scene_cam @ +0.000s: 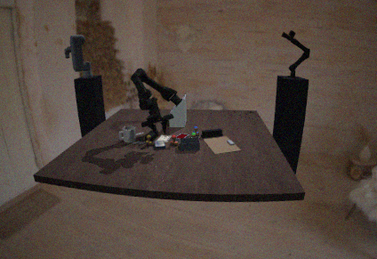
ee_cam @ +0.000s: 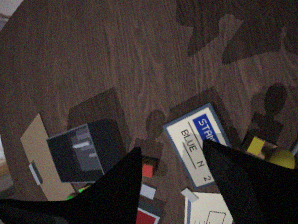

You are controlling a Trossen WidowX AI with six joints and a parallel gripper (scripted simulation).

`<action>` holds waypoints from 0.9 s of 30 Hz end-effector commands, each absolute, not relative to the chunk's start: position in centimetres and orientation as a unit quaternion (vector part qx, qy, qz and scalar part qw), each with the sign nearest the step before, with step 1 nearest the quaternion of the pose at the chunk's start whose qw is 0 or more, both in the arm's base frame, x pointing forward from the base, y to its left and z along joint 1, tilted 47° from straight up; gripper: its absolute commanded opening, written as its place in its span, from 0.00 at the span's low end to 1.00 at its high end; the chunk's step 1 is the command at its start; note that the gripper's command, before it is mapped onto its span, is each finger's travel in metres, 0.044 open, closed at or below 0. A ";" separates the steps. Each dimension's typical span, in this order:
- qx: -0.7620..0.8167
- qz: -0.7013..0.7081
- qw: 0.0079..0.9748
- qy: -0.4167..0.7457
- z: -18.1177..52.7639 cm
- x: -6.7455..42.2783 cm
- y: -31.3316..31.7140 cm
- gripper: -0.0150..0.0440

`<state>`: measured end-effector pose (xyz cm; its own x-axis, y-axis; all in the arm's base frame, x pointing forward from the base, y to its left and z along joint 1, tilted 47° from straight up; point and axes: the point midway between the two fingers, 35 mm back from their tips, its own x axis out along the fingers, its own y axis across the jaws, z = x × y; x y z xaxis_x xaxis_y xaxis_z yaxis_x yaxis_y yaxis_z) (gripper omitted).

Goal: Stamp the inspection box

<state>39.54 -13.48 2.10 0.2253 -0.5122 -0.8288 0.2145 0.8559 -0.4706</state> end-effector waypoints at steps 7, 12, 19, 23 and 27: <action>-0.188 -0.276 0.669 0.664 -8.5 36.0 -1.5 0.62; -0.224 -0.324 0.648 0.652 -10.6 34.1 1.3 0.62; -0.228 -0.329 0.646 0.650 -10.8 33.6 1.6 0.62; -0.228 -0.328 0.646 0.650 -11.1 33.6 1.3 0.62; -0.228 -0.328 0.646 0.650 -11.6 33.6 0.9 0.62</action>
<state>33.80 1.35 -11.15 -0.0554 -0.7163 -0.6956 0.1339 0.6851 -0.7161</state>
